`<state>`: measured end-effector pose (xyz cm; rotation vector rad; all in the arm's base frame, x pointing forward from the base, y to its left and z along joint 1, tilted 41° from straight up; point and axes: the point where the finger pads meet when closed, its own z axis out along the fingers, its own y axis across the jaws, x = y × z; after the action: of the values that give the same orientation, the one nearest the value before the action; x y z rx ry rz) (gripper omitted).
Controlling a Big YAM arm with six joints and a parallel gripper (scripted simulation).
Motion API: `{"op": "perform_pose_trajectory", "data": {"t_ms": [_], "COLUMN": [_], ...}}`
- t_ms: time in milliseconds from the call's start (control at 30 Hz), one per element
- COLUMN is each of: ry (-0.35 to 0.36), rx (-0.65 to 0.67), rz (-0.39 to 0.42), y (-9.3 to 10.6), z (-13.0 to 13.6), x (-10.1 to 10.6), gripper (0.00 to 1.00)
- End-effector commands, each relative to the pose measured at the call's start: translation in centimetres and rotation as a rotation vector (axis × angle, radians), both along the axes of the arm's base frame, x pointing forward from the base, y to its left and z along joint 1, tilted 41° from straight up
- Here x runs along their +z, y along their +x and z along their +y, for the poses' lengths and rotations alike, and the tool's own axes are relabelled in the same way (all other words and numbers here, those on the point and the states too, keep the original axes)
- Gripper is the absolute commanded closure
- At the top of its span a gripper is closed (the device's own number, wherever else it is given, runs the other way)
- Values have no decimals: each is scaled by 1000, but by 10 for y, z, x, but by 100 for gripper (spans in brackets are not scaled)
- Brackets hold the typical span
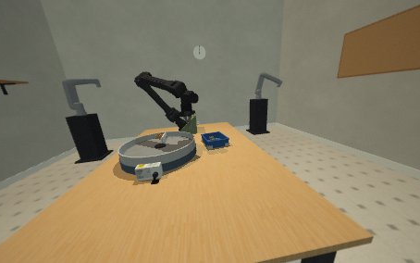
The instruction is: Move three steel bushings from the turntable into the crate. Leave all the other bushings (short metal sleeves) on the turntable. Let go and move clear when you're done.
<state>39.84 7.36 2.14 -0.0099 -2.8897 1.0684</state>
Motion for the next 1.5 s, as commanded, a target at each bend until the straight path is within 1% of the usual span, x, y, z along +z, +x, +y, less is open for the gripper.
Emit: {"op": "perform_pose_trajectory", "data": {"t_ms": [0, 33, 100, 333, 533, 600, 633, 700, 733, 767, 800, 867, 900, 967, 1000, 1033, 1467], "ry": [11, 11, 5, 7, 7, 7, 15, 5, 6, 7, 7, 17, 18, 16, 14, 7, 7], "rx": [-35, -35, -35, -35, -34, -34, -71, -71, -67, -40, -34, -34, -34, -58, -61, -61, -54], "rz": [-82, -82, -69, -69, -68, -68, -85, -69, -69, -69, -69, -84, -86, -85, -82, -72, -71], "y": [27, 27, 30, 45, 53, 53, 65, 63, 63, 58, 57, 61, 61, 66, 65, 61, 59], "z": [31, 31, 47, 98, 126, 126, 114, 117, 120, 134, 138, 141, 141, 130, 128, 125, 127], "x": [-9, -9, -23, -69, -94, -94, -87, -100, -102, -103, -104, -96, -95, -96, -97, -99, -99], "gripper": [100, 100, 100, 100, 100, 100, 100, 100, 100, 100, 100, 100, 100, 100, 100, 100, 100]}}
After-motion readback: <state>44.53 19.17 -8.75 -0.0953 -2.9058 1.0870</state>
